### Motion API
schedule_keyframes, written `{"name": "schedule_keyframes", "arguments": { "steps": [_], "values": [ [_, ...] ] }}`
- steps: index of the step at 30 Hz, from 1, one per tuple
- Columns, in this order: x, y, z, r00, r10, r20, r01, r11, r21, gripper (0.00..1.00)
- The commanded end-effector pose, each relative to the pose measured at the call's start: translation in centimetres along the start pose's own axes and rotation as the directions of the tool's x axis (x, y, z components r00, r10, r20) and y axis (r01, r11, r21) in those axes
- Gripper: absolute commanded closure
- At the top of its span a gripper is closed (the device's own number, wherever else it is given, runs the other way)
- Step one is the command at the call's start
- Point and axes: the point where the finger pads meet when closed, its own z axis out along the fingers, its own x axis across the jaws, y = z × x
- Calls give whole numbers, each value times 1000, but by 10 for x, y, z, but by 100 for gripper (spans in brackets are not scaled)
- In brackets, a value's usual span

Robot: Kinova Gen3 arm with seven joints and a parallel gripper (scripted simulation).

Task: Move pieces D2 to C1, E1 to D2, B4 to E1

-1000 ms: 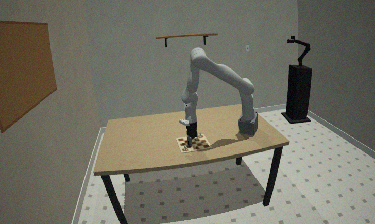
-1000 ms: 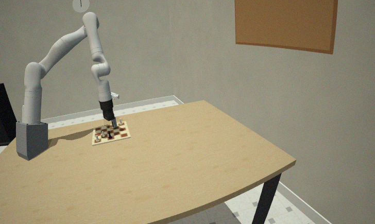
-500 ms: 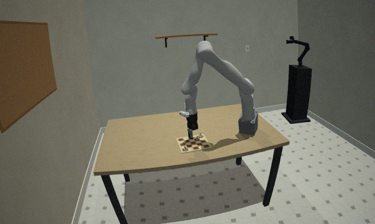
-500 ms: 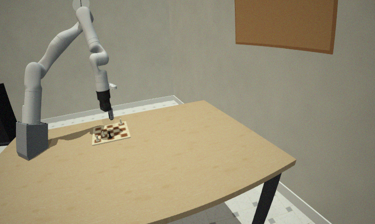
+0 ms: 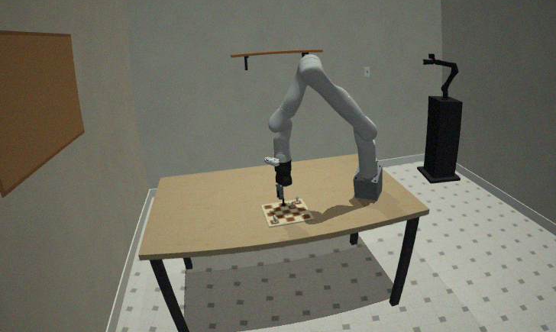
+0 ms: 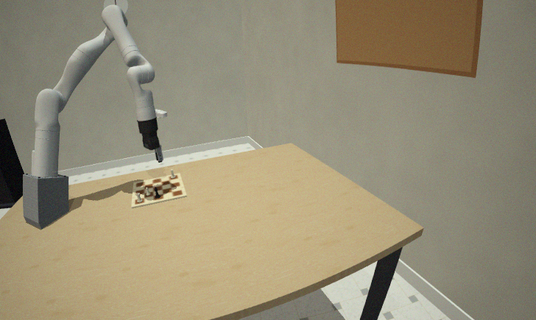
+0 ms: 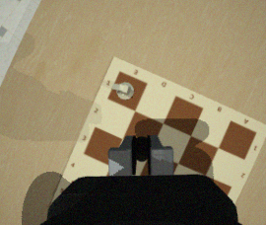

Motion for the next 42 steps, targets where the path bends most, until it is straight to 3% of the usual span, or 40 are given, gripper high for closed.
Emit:
{"name": "schedule_keyframes", "arguments": {
  "steps": [1,8,18,38,42],
  "values": [
    [0,-2,-2,1000,-2,-2,2,1000,4,100],
    [3,-3,-2,1000,-21,-2,21,1000,4,100],
    [50,-22,-3,945,-327,-4,327,945,3,100],
    [51,-22,-1,943,-334,-3,334,943,3,100],
    [51,-23,7,943,-334,-3,334,943,3,100]
  ]
}}
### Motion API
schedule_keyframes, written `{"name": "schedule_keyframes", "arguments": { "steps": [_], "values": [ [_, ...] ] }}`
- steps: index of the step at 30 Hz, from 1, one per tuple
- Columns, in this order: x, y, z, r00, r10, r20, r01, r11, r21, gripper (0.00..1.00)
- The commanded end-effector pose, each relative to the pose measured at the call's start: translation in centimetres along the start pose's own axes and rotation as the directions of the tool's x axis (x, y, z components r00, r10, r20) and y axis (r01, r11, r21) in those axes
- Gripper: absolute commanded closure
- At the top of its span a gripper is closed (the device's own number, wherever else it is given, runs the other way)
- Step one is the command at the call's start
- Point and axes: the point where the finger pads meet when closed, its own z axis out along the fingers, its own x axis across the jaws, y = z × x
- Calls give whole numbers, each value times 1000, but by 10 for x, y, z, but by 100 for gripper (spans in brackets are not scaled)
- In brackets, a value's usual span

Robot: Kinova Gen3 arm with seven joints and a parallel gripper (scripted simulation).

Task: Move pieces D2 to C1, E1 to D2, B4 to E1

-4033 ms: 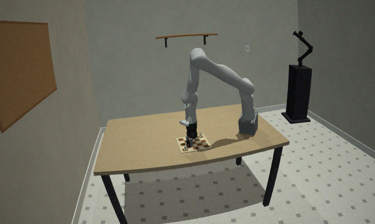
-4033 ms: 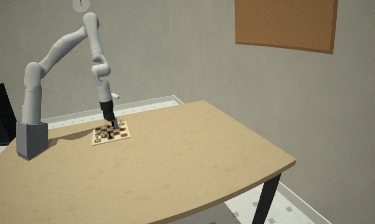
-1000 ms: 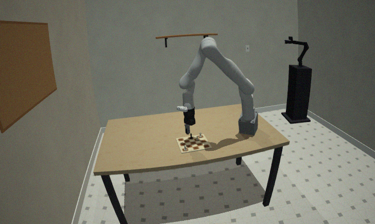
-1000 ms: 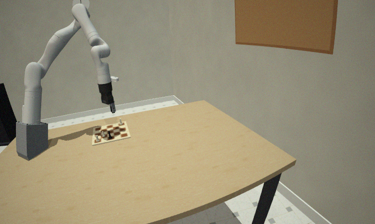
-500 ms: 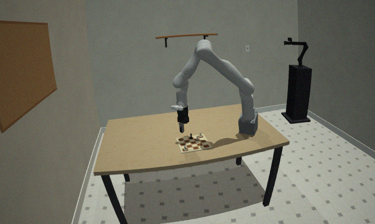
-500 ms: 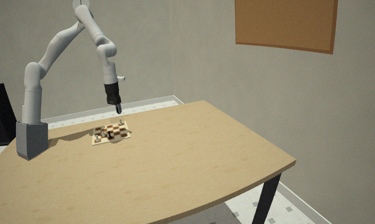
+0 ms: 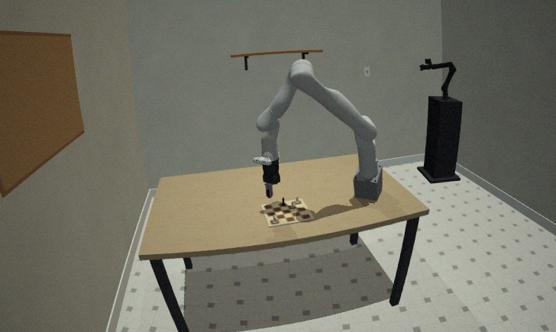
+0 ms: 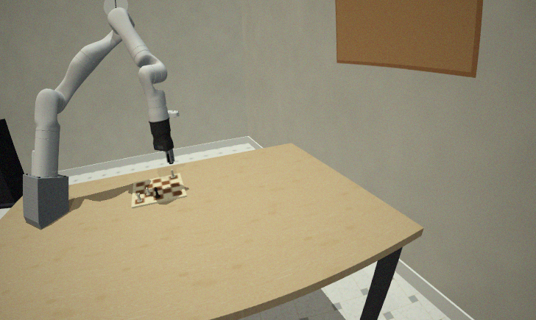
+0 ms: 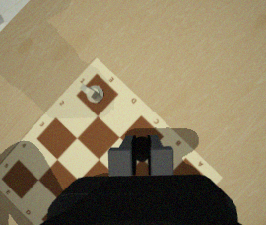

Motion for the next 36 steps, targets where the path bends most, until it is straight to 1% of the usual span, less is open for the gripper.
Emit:
{"name": "schedule_keyframes", "arguments": {
  "steps": [1,5,11,13,17,21,26,36],
  "values": [
    [0,1,7,1000,2,3,-2,1000,-2,100],
    [0,1,22,1000,2,3,-2,1000,-2,100],
    [0,1,51,1000,2,3,-2,1000,-2,100],
    [0,1,51,1000,2,3,-2,1000,-2,100],
    [0,1,70,1000,2,3,-2,1000,-2,100],
    [0,1,83,1000,2,3,-2,1000,-2,100],
    [0,1,90,1000,2,3,-2,1000,-2,100],
    [0,1,91,1000,2,3,-2,1000,-2,100]
  ]
}}
